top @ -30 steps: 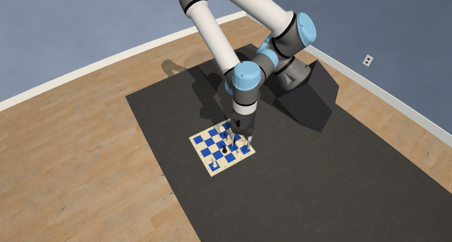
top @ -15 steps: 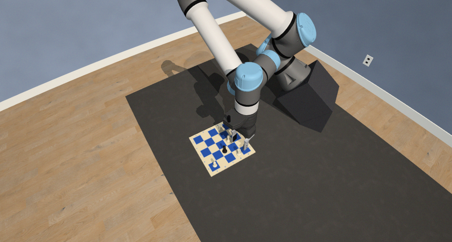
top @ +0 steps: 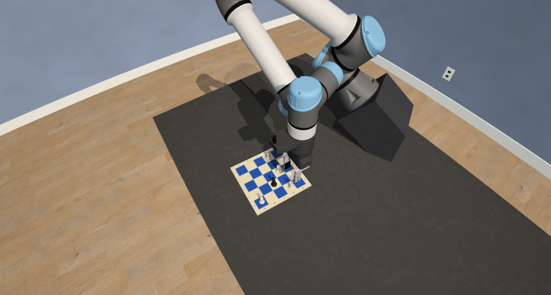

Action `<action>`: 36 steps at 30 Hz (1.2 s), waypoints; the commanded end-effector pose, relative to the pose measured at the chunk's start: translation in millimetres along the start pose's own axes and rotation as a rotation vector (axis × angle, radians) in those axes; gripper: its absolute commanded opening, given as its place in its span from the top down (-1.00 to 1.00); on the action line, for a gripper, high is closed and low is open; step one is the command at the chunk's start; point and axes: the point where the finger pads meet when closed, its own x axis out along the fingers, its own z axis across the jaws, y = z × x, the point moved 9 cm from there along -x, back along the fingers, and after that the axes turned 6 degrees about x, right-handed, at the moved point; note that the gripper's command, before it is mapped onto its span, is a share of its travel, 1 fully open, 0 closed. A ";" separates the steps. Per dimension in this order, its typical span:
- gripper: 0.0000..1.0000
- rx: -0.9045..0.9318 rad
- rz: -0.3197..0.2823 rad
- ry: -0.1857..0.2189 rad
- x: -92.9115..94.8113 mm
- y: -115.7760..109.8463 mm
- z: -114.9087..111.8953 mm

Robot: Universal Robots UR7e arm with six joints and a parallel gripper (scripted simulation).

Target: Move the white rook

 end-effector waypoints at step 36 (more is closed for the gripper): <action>-0.45 0.106 0.000 0.001 1.3 -1.9 3.2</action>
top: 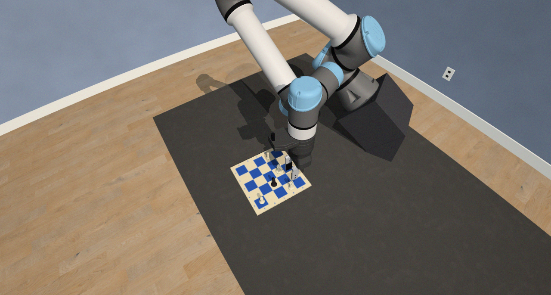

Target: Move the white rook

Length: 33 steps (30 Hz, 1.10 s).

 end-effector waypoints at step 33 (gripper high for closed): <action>-0.45 -0.003 -0.005 -0.003 6.9 -2.4 0.6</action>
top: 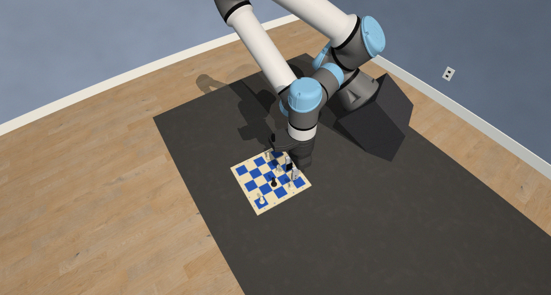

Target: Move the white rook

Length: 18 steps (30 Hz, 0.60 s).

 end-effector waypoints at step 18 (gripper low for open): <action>-0.45 -0.003 -0.003 0.000 25.1 -1.8 0.3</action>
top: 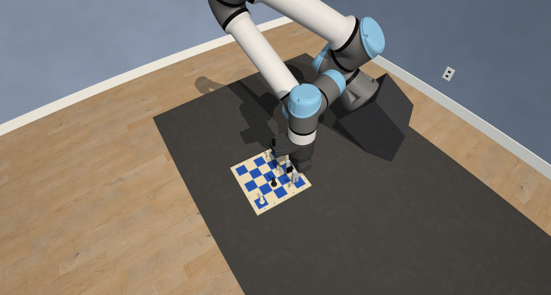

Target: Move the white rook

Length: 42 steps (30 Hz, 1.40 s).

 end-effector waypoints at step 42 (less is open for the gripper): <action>-0.45 0.000 0.003 0.002 30.4 0.0 0.0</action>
